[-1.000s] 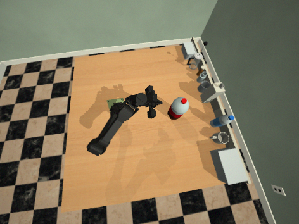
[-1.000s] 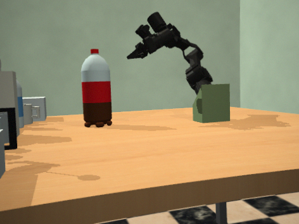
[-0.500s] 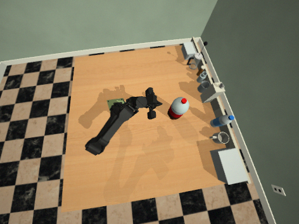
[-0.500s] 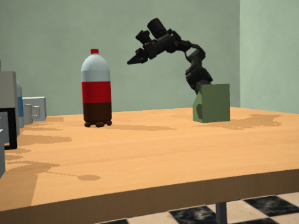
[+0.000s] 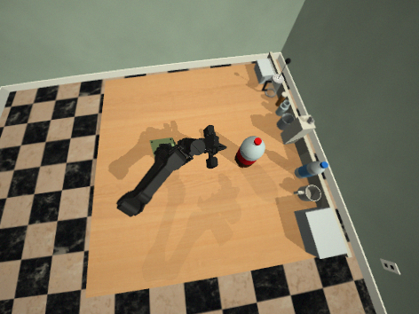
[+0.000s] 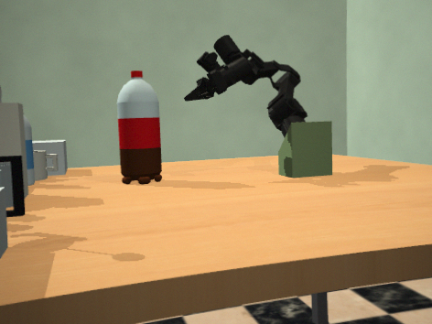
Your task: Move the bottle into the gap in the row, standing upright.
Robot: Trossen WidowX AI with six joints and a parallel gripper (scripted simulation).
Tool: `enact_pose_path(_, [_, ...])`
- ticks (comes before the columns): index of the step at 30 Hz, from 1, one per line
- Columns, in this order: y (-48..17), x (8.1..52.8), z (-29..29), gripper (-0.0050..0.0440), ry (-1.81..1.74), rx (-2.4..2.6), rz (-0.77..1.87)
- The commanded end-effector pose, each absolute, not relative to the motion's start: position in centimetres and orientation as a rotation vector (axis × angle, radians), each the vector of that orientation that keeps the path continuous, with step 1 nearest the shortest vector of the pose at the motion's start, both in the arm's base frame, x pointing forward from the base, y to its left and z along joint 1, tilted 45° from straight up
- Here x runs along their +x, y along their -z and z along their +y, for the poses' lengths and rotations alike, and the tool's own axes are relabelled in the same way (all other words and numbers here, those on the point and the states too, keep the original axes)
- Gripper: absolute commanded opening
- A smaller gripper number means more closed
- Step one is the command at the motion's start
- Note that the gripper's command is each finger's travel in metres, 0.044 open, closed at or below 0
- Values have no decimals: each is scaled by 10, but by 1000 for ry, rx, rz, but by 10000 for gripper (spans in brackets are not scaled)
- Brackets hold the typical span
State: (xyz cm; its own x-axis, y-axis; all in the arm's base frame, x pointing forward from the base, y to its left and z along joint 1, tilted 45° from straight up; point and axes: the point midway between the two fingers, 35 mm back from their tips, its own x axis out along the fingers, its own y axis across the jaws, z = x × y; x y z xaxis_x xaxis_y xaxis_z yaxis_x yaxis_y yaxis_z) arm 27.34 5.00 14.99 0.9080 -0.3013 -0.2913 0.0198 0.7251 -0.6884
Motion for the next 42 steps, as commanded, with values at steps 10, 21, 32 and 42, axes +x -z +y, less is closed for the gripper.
enact_pose_path(10, [-139,271,36,-50,186,-748,388])
enact_pose_path(21, [-128,267,22,-50,190,-757,372])
enact_pose_path(32, [-120,266,15,-50,191,-767,373])
enact_pose_path(42, [-111,269,7,-50,189,-769,388])
